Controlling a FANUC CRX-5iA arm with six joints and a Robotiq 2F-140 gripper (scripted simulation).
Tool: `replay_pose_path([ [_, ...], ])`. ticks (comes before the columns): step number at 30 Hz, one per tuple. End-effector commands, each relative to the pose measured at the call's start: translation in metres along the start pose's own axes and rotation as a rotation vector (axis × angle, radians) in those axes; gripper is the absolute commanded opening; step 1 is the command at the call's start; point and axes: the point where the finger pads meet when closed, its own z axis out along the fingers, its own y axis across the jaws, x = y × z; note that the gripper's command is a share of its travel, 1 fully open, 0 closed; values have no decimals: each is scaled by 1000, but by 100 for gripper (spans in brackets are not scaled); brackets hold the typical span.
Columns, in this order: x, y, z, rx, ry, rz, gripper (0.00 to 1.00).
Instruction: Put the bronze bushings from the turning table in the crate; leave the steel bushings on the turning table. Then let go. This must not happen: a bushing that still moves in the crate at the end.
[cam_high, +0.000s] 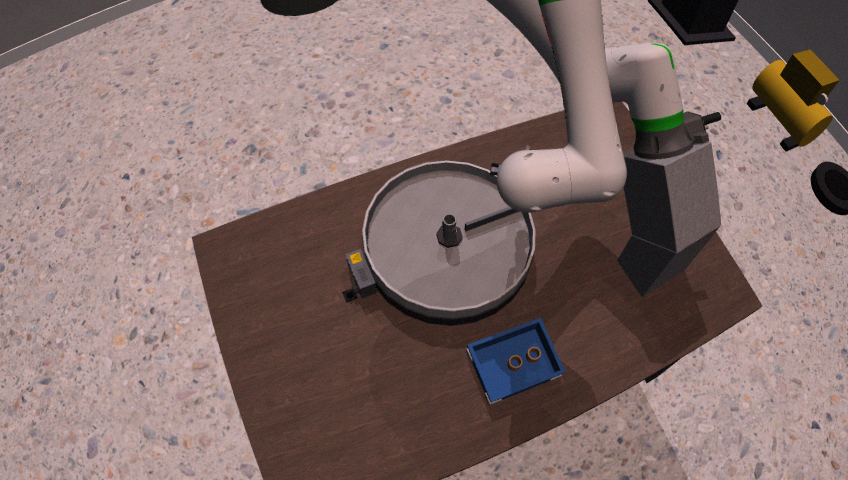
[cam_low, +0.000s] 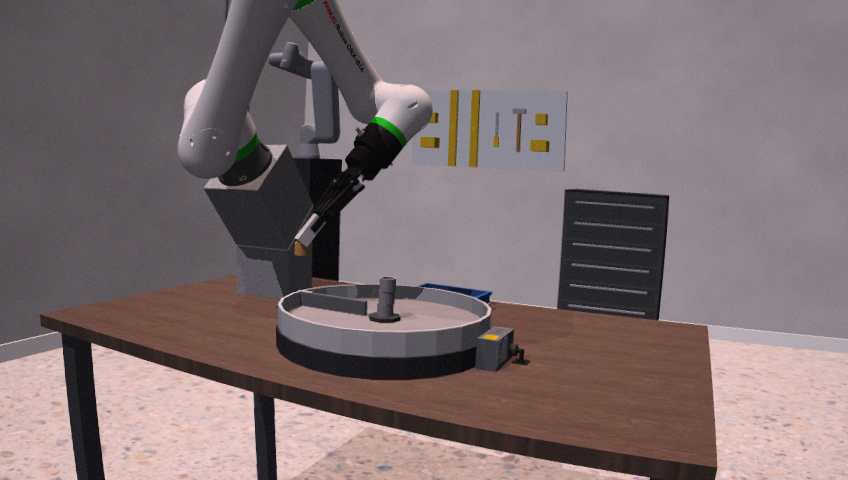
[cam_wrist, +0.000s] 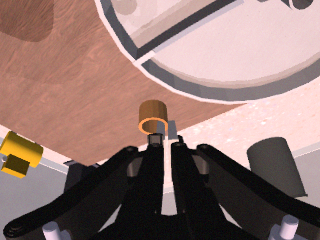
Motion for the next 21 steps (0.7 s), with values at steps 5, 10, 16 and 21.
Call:
replay_pose_path([
  [5,0,0,0,0,0,0,0],
  [10,0,0,0,0,0,0,0],
  [16,0,0,0,0,0,0,0],
  [21,1,0,-1,0,0,0,0],
])
